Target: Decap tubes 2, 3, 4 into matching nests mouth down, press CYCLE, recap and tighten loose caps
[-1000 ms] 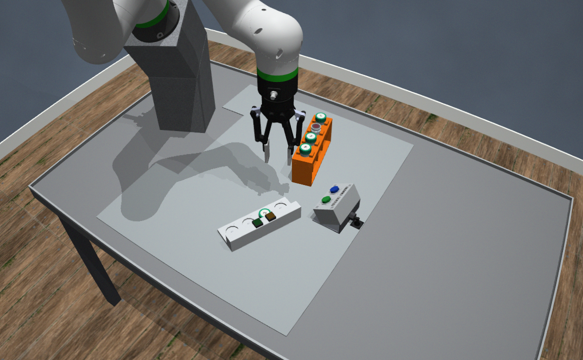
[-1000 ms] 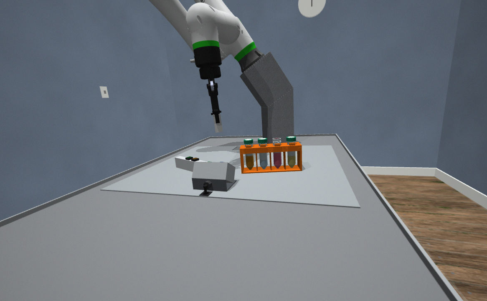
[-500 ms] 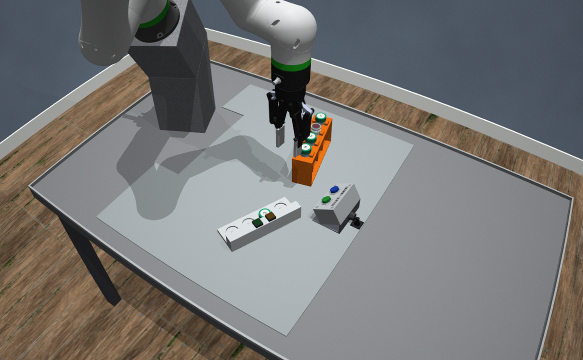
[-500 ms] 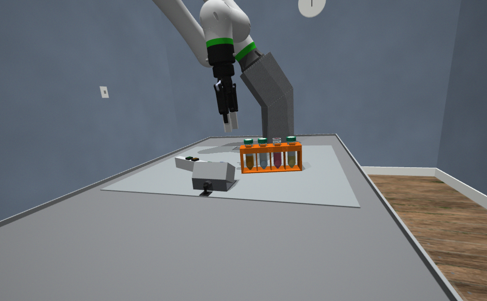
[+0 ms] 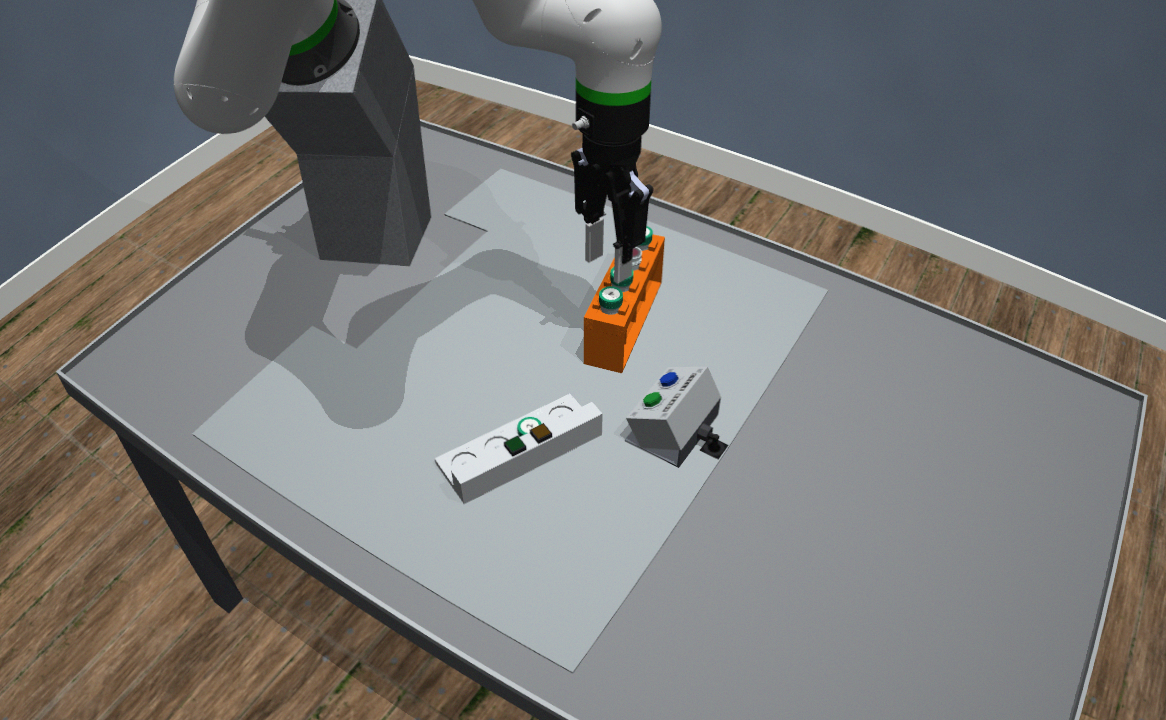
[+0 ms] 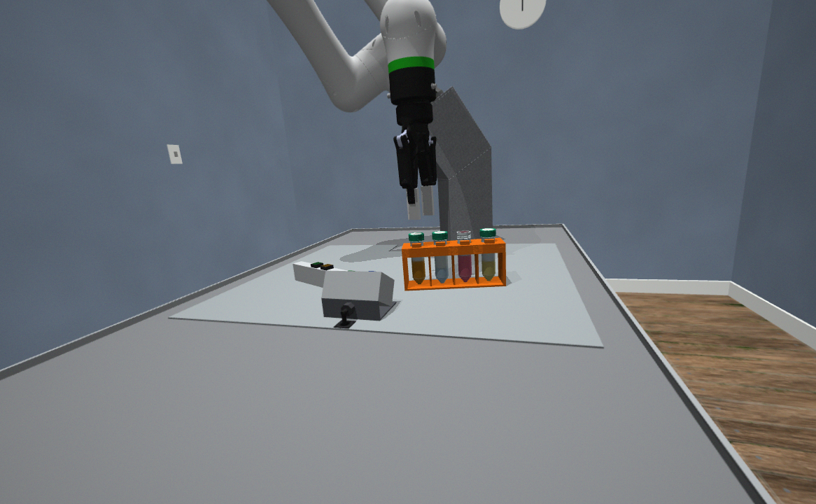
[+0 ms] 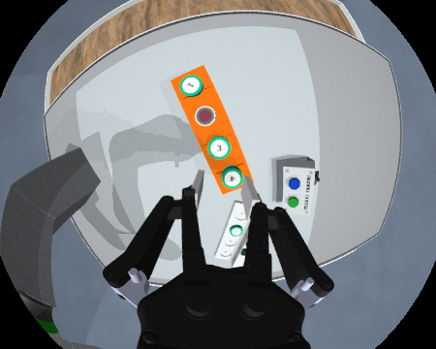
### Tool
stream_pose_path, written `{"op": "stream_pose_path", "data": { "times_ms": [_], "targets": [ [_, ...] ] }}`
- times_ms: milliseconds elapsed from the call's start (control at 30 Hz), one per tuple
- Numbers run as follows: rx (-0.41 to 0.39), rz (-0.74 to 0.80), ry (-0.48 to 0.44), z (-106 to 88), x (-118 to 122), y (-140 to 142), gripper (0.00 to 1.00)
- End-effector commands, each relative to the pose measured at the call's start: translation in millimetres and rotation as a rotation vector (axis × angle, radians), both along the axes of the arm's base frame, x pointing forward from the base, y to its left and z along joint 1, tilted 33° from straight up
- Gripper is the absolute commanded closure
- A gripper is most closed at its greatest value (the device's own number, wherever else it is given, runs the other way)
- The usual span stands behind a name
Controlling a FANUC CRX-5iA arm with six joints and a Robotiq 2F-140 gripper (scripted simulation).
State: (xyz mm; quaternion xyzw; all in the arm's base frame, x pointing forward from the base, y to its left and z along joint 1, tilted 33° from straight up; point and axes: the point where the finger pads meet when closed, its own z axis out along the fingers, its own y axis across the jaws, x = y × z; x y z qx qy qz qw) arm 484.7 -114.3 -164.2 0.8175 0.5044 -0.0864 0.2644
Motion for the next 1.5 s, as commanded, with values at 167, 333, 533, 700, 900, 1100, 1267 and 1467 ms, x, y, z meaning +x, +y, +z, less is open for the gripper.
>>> {"op": "stream_pose_path", "data": {
  "times_ms": [167,333,533,700,900,1100,1267,1467],
  "targets": [
    [-0.006,0.000,-0.010,-19.7,9,33,0.65],
    [-0.006,0.000,-0.010,-24.7,10,30,0.65],
    [-0.006,0.000,-0.010,-34.8,11,23,0.65],
    [-0.006,0.000,-0.010,-47.4,13,15,0.65],
    [-0.006,0.000,-0.010,-49.5,14,14,0.65],
    [-0.006,0.000,-0.010,-49.9,14,14,0.65],
    [-0.006,0.000,-0.010,-52.0,14,13,0.65],
    [-0.006,0.000,-0.010,-54.6,14,11,0.65]
  ]
}}
